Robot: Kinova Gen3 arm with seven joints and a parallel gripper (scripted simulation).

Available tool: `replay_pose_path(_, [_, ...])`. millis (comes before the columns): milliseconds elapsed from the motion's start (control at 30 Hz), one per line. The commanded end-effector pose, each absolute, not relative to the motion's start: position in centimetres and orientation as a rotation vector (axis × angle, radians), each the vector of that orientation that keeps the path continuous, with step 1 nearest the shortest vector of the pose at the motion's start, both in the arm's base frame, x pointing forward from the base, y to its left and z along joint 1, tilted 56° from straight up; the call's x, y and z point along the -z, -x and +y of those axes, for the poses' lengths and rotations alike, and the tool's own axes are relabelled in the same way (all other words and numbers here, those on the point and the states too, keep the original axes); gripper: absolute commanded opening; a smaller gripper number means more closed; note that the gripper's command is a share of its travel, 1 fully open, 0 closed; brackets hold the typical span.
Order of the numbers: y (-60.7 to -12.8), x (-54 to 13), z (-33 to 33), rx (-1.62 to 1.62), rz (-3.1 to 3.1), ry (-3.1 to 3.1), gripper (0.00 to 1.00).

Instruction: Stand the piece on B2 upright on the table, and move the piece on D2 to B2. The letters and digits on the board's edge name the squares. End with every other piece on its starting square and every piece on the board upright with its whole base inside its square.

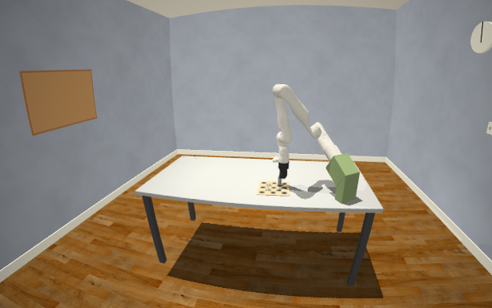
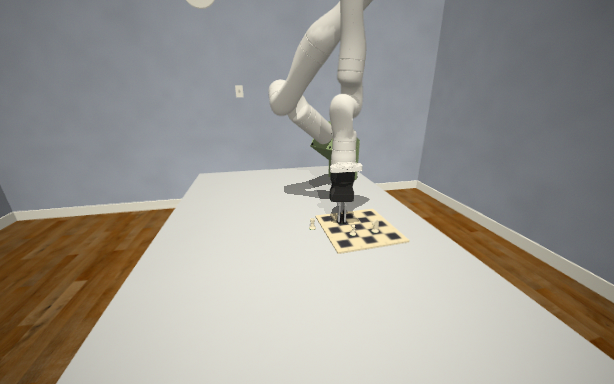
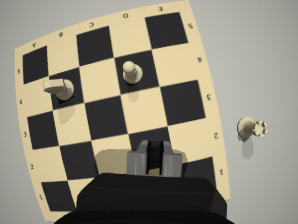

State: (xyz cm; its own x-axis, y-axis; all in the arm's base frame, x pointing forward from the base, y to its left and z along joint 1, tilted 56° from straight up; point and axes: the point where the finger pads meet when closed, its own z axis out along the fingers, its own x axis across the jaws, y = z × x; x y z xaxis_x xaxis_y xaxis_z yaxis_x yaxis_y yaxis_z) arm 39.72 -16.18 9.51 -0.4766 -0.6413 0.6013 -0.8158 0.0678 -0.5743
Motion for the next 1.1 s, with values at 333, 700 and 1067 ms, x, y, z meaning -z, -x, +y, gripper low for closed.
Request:
replay_pose_path(333, [-39.3,-10.3,-15.0,-1.37,-2.149,-1.492,0.0])
replay_pose_path(700, [-37.7,-12.9,-11.4,-1.37,-2.149,-1.492,0.0])
replay_pose_path(1067, [-36.7,-14.7,-9.1,-1.37,-2.149,-1.492,0.0])
